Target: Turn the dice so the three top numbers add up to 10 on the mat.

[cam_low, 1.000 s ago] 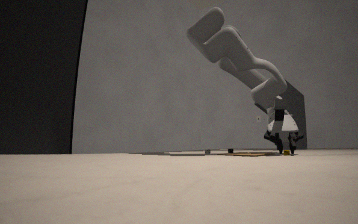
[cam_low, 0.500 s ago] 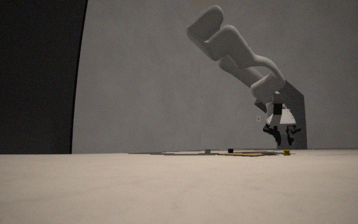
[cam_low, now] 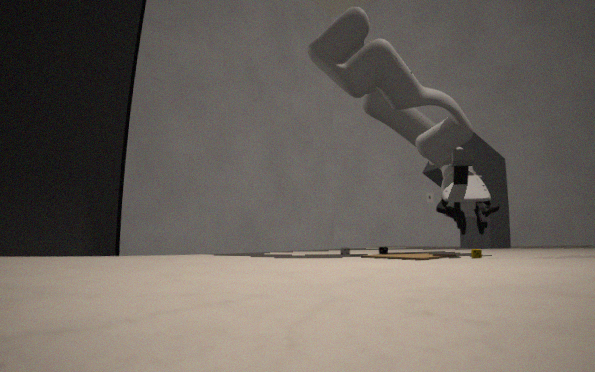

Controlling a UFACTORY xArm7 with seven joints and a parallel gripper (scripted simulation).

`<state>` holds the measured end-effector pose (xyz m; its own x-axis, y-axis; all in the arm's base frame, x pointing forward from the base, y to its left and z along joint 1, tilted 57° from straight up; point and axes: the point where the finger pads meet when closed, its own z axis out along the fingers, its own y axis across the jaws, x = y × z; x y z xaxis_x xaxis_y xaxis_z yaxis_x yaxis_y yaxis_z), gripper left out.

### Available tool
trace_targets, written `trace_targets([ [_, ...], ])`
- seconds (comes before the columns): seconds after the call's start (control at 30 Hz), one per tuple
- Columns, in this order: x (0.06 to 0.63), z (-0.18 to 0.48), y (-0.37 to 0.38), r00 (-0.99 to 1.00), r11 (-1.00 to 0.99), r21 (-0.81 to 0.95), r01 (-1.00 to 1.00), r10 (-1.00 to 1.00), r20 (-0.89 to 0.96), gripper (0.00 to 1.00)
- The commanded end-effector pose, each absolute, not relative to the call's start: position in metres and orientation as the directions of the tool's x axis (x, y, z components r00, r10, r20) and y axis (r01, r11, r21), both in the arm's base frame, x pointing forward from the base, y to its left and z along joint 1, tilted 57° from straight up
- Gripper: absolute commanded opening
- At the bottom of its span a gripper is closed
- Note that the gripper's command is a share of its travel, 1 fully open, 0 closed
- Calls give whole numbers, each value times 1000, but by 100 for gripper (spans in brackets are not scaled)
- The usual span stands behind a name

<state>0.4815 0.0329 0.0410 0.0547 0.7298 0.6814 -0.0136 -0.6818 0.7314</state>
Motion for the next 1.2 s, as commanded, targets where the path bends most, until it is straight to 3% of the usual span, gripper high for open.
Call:
trace_targets([
  [0.0, 472, 50, 44, 53, -683, 730, -11, 729, 682, 31],
  [0.73, 453, 69, 64, 85, -681, 732, -15, 729, 679, 31],
  [1.17, 464, 85, 81, 458, -681, 732, -13, 647, 610, 31],
])
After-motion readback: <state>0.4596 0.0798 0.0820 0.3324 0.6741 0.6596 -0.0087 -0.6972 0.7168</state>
